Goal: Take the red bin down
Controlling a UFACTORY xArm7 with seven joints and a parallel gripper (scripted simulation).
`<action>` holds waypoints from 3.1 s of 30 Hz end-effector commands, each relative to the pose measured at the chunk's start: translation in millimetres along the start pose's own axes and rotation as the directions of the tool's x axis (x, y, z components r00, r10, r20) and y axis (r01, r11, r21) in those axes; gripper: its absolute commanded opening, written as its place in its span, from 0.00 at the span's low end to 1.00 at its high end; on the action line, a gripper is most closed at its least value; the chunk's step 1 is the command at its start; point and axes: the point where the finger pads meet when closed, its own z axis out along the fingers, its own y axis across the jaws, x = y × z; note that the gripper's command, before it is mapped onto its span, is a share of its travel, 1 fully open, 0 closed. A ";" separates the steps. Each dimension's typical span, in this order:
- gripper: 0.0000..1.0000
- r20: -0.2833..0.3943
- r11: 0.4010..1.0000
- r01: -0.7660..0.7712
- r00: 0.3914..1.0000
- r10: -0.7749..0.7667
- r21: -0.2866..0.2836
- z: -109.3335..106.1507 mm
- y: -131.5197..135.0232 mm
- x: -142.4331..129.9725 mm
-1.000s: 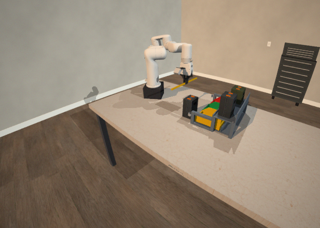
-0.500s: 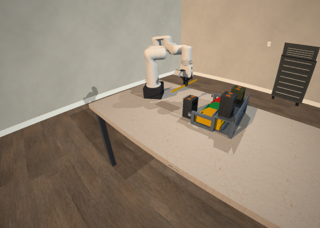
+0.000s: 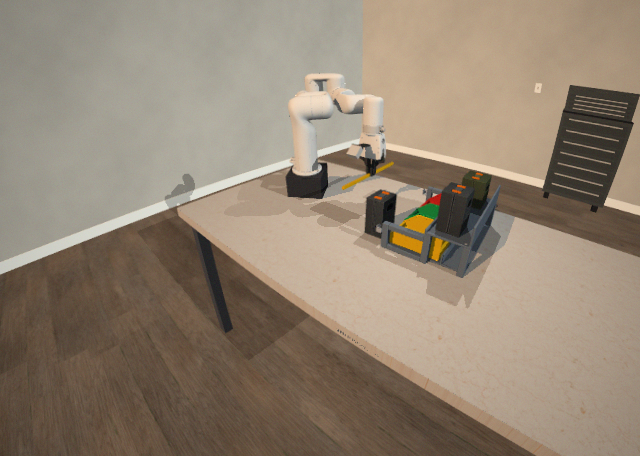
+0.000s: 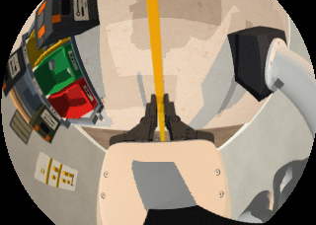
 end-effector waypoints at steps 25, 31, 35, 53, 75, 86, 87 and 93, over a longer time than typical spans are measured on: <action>0.00 0.002 1.000 0.000 1.000 0.000 0.002 38.5 -0.5 0.0; 0.00 0.002 1.000 0.000 1.000 0.000 0.002 38.5 -0.5 0.0; 0.00 0.002 1.000 0.000 1.000 0.000 0.002 45.9 -0.4 0.1; 0.00 0.002 1.000 0.000 1.000 0.000 0.002 69.3 -0.4 0.4; 0.00 0.001 1.000 -0.001 1.000 0.001 0.002 96.8 -0.5 0.9; 0.00 0.001 1.000 -0.001 1.000 0.001 0.002 101.3 -0.5 1.0; 0.00 0.001 1.000 -0.001 1.000 0.001 0.002 103.8 -0.5 1.0; 0.00 0.001 1.000 -0.001 1.000 0.001 0.002 108.8 -0.6 1.1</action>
